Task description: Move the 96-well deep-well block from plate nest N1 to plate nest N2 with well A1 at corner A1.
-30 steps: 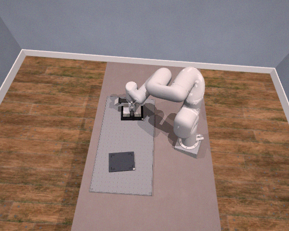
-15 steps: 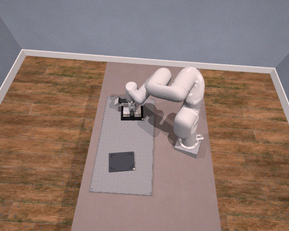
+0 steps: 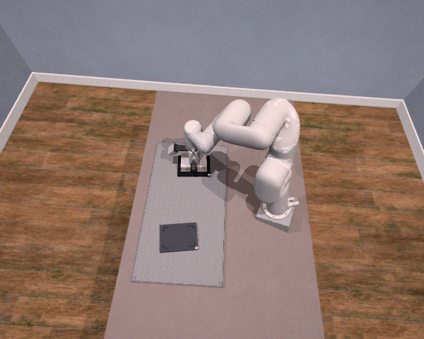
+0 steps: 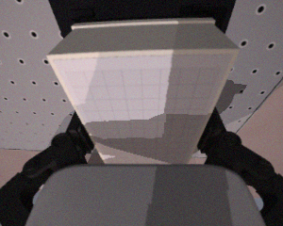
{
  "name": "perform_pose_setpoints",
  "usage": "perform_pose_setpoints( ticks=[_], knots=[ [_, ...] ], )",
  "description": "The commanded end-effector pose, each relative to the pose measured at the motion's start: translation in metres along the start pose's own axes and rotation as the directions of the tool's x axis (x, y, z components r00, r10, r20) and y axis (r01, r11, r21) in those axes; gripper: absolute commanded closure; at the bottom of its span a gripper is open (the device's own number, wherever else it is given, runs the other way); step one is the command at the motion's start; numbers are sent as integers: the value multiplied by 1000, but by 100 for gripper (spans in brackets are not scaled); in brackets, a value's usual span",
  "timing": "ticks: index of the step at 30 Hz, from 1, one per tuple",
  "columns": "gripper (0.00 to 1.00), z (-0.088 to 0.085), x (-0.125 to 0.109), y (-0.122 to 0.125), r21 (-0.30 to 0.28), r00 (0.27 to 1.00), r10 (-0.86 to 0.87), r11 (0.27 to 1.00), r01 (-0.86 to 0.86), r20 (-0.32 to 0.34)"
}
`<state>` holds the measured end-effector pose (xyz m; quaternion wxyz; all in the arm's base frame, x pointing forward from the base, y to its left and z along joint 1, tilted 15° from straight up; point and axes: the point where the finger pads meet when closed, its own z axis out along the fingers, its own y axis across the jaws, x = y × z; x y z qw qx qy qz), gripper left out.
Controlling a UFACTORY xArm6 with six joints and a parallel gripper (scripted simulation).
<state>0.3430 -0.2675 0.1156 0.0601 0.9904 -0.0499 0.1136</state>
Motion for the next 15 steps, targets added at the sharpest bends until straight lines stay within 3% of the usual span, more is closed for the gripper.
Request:
perform_pose_setpoints(
  ticks=[1, 15],
  knots=[
    [100, -1, 1, 1, -2, 1000, 0, 1000, 0, -3],
    [100, 1, 1, 1, -2, 1000, 0, 1000, 0, -3]
  ],
)
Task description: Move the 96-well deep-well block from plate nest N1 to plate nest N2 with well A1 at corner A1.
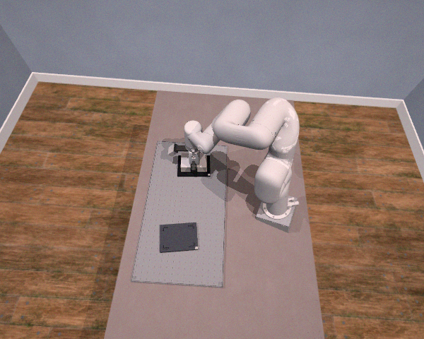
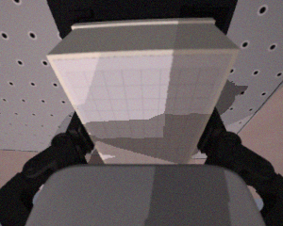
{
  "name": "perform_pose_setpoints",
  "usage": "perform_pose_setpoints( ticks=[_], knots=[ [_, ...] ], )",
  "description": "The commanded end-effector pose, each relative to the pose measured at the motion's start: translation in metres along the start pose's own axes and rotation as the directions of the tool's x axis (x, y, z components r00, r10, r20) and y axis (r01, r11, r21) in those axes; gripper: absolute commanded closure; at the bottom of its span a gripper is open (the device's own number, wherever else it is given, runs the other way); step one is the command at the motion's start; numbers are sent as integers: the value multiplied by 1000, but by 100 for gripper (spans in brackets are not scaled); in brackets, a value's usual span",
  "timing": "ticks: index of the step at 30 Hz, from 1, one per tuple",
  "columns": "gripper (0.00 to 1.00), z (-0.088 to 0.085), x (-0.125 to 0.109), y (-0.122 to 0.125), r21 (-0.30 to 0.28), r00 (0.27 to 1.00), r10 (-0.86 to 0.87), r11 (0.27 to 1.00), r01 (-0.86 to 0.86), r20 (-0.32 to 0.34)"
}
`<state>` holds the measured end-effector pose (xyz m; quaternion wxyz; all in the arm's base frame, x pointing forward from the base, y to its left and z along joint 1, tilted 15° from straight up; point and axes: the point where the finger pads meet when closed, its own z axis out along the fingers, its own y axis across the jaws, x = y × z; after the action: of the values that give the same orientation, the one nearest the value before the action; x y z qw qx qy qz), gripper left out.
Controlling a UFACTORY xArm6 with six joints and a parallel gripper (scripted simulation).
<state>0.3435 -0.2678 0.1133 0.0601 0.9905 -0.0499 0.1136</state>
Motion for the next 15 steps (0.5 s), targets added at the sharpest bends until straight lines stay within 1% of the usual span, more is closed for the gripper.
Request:
perform_pose_setpoints(
  ticks=[1, 15],
  knots=[
    [100, -1, 1, 1, -2, 1000, 0, 1000, 0, -3],
    [100, 1, 1, 1, -2, 1000, 0, 1000, 0, -3]
  ],
)
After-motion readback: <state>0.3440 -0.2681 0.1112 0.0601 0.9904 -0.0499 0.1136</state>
